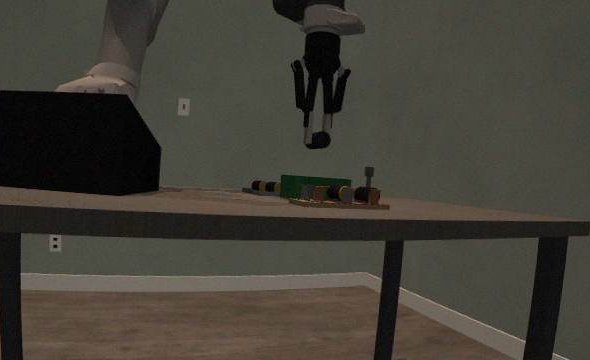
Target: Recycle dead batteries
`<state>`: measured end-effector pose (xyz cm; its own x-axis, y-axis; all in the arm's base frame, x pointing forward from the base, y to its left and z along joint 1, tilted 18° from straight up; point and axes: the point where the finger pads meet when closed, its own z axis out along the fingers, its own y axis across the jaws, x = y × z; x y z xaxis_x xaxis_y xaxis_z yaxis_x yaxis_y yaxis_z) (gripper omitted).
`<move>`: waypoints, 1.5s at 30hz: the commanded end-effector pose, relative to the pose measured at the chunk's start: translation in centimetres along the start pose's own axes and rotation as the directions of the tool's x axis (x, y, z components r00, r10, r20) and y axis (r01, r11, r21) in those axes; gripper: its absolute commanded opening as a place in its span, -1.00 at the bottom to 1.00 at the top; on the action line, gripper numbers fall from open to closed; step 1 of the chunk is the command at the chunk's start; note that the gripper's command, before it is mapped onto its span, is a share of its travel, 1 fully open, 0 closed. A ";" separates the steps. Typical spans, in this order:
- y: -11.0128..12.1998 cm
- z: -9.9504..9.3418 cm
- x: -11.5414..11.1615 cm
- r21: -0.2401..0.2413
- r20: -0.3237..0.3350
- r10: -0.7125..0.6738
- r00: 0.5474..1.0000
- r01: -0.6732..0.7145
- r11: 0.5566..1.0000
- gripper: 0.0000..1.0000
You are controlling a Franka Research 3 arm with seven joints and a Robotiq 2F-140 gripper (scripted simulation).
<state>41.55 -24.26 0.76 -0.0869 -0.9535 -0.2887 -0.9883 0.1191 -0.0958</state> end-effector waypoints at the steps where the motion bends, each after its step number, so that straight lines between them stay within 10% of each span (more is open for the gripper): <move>1: 0.1 0.0 -0.2 -0.003 0.001 0.013 1.000 -0.013 1.000 -0.68; 12: -0.7 0.0 -4.6 -0.003 0.001 0.013 1.000 -0.013 1.000 -0.68; 35: -6.2 0.0 -33.8 -0.003 0.001 0.013 1.000 -0.013 1.000 -0.68; 45: -7.3 0.0 -39.9 -0.003 0.001 0.013 1.000 -0.013 1.000 -0.68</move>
<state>52.05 12.23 12.81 0.0460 -0.9596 -0.2775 -0.9908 -0.0084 -0.1351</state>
